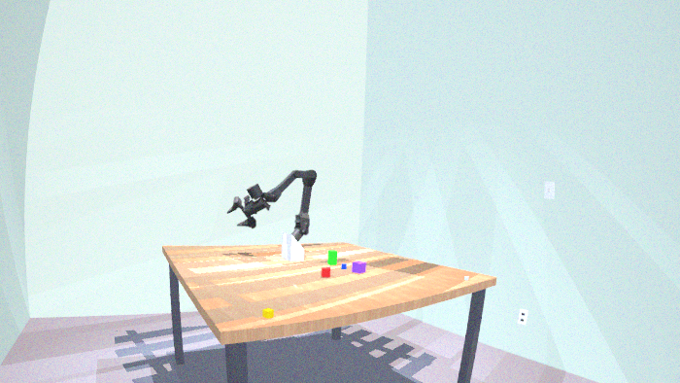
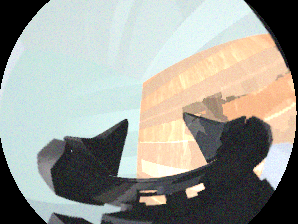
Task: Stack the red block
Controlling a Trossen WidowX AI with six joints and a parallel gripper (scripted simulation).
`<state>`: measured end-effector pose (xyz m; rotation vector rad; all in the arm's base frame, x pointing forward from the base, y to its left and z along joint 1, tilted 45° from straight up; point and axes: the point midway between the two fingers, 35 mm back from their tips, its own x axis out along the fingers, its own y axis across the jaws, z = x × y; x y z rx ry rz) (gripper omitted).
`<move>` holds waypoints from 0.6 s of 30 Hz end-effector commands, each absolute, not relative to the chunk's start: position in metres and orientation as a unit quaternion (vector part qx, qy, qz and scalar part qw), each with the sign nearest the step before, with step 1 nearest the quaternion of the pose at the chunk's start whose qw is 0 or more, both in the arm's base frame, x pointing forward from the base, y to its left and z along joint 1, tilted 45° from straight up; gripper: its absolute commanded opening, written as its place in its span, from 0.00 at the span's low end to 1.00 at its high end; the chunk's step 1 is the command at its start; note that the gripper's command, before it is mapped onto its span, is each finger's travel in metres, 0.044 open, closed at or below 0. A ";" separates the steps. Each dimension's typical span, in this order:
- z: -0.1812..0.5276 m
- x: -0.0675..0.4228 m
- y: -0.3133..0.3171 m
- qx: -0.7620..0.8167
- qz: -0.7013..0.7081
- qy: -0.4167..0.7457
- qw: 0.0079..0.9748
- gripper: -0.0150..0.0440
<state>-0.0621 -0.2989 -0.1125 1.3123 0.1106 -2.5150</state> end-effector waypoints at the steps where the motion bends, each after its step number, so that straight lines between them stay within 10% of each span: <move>1: -0.118 -0.014 -0.313 0.481 -0.837 0.134 0.227 1.00; 18: -0.125 0.167 -0.284 0.502 -0.602 0.434 0.444 1.00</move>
